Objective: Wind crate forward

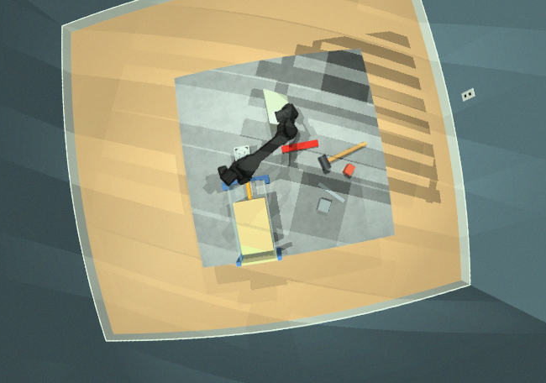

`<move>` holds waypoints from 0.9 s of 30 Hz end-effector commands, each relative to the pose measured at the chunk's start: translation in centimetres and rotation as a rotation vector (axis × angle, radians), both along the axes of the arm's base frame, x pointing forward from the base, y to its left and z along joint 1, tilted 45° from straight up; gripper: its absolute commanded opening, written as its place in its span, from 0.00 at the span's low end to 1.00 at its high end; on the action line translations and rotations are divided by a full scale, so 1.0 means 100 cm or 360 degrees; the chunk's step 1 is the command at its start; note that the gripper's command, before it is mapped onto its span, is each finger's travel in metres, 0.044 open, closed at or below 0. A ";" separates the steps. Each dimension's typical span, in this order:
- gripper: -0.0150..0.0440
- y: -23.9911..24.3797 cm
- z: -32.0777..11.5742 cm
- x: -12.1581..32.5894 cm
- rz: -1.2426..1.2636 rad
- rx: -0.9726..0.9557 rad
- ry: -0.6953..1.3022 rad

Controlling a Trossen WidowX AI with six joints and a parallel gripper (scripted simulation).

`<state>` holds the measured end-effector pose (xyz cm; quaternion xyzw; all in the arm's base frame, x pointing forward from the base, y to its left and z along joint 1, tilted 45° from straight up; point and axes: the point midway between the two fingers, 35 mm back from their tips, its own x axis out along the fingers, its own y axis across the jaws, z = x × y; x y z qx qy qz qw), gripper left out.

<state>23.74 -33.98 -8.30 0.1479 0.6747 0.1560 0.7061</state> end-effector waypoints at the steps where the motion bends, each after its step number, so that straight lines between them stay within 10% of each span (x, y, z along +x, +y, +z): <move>1: 1.00 0.007 -0.002 -0.004 0.1118 0.0151 -0.0096; 27: 1.00 0.016 -0.014 -0.001 0.1145 0.0157 -0.0101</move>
